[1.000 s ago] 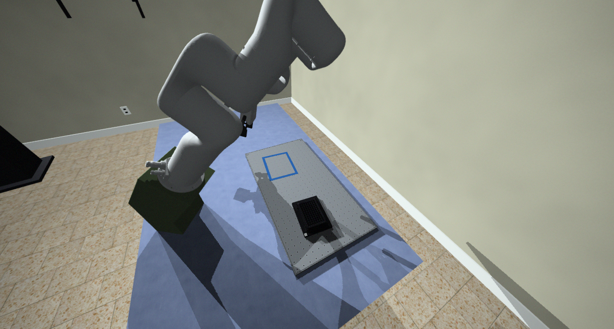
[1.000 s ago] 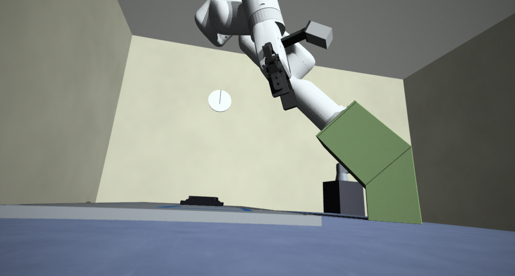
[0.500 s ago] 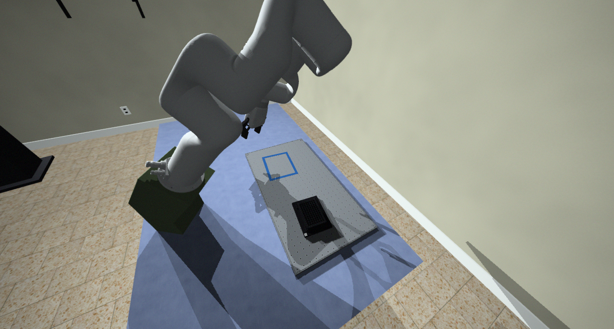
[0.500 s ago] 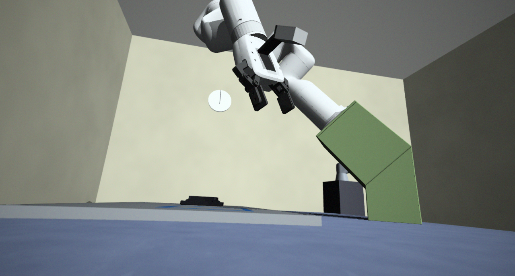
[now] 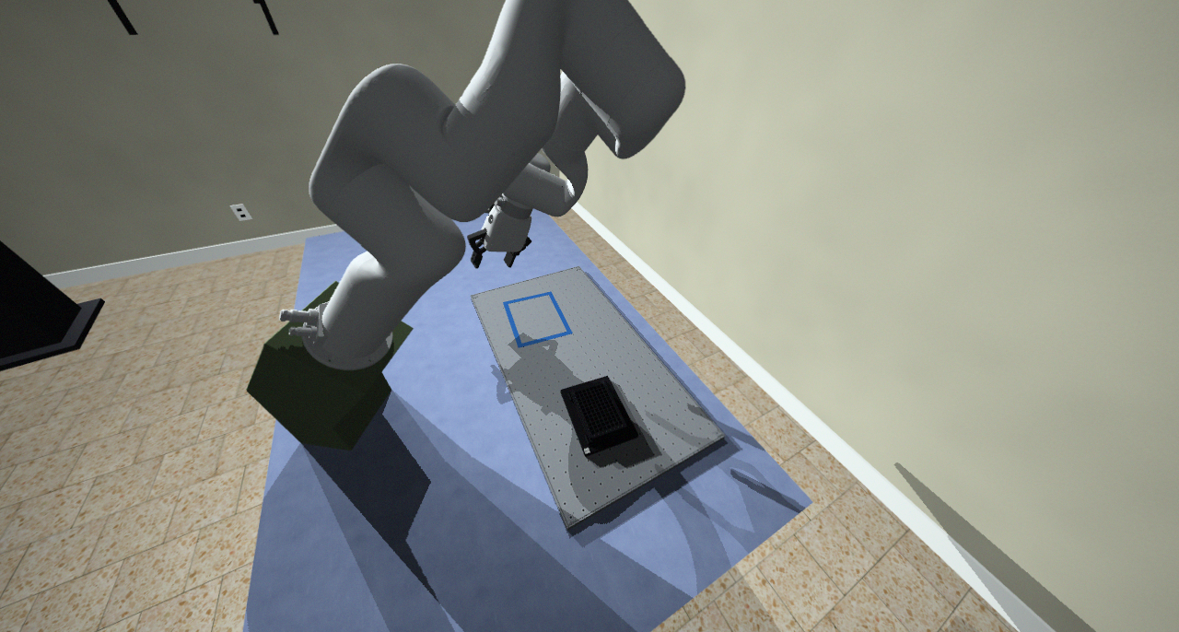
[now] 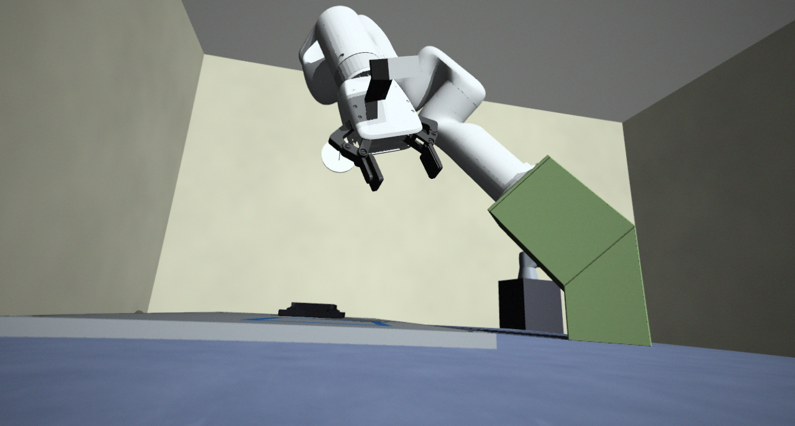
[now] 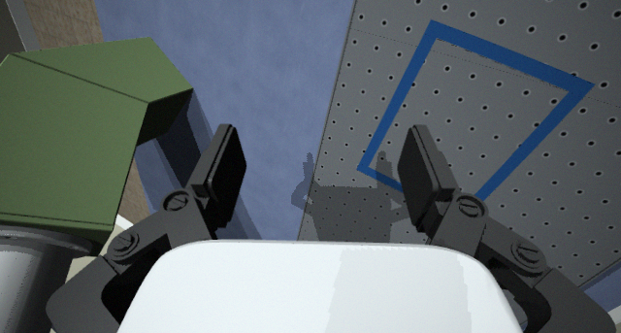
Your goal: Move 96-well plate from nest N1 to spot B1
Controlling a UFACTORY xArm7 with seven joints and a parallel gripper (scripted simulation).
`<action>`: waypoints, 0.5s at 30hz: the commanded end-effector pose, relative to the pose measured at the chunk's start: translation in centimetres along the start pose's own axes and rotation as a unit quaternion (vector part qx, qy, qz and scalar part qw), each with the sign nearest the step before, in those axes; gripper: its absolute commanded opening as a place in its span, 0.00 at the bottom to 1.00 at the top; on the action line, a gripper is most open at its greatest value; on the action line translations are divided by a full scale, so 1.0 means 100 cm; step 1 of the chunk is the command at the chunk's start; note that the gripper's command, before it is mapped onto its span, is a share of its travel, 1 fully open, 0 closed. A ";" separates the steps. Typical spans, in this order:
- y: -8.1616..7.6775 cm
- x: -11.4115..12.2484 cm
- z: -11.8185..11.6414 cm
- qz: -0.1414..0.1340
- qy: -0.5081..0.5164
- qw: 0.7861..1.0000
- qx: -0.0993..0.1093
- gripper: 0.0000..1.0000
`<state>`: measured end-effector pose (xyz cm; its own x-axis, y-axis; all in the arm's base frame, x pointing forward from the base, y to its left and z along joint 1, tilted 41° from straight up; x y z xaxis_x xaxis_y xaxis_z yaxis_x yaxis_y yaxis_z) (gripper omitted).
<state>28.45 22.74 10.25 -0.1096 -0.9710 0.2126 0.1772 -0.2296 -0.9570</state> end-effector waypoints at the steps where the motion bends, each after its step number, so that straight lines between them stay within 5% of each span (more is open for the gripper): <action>1: -0.002 0.010 0.011 0.016 0.083 0.996 -0.004 1.00; 15: -0.003 0.034 0.034 0.045 0.266 0.963 -0.018 1.00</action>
<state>30.99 19.68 11.62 -0.4816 -0.8744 0.0590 0.1662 -0.1572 -0.9735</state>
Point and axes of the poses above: the point where the finger pads meet when closed, its own y axis out along the fingers, its own z axis across the jaws, x = y × z, the point moved 8 cm from there along -y, back along the fingers, and after that the axes turned 14 degrees about y, right-handed, at the moved point
